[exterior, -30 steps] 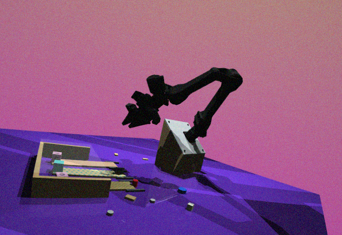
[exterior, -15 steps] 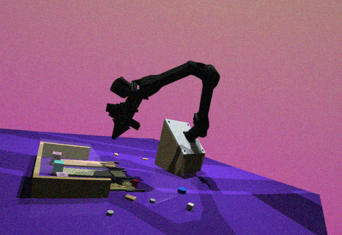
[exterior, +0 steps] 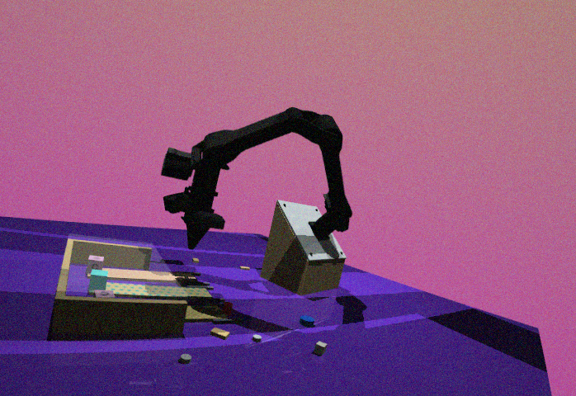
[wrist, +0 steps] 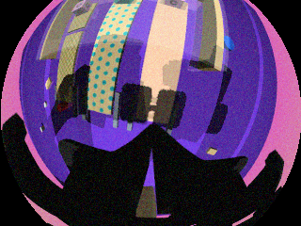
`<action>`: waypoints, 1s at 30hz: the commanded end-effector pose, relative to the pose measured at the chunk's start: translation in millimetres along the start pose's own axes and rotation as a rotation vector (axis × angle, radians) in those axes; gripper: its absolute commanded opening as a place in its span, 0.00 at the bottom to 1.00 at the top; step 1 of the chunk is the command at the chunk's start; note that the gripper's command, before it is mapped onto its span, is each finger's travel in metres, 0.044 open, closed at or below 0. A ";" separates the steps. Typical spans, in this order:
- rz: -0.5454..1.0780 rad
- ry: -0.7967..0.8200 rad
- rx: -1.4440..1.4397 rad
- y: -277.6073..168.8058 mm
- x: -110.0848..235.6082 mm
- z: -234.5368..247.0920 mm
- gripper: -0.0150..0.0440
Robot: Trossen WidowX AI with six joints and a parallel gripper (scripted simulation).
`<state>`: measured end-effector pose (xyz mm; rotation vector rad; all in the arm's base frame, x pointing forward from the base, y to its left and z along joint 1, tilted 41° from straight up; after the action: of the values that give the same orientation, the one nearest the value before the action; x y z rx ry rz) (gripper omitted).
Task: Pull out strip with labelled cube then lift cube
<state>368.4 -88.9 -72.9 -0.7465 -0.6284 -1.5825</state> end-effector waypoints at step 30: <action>0.011 0.003 0.003 2.5 -54.6 -2.0 0.25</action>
<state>377.3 -61.3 -107.8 -0.7388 -0.6418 -1.5749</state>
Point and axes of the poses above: the point midway between the two fingers, 35 mm back from their tips, its own x axis back along the fingers, its own z axis across the jaws, y = z × x, the point moved 3 cm from there along x, back along the fingers, and after that the axes turned 10 degrees about x, right-handed, at the moved point
